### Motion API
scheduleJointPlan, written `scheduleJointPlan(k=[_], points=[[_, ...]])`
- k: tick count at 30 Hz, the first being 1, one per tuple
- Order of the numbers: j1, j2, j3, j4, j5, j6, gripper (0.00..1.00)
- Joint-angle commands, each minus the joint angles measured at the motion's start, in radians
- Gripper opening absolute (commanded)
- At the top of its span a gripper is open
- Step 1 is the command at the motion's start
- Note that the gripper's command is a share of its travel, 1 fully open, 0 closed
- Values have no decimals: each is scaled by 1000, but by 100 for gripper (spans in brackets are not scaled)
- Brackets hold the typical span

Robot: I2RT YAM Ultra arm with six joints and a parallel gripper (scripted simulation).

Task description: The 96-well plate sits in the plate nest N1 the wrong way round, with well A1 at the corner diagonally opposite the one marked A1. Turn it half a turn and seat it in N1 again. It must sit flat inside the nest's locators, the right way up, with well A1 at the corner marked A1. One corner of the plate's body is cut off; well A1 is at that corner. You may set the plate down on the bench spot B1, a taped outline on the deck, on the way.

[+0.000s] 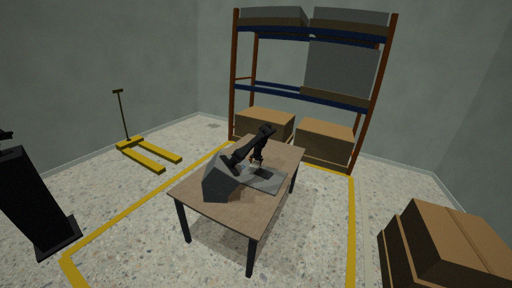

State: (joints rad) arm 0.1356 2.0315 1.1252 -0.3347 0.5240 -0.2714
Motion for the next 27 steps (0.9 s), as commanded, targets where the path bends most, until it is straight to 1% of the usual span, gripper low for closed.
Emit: scheduleJointPlan(k=[1, 6, 9, 23, 27], points=[[-4, -28, 14, -7, -14, -38, 0], [-41, -45, 31, -22, -27, -78, 0], [-49, -48, 35, -26, -30, -86, 0], [-150, -80, 107, -80, -70, -191, 0], [-164, -83, 119, -89, -76, -205, 0]])
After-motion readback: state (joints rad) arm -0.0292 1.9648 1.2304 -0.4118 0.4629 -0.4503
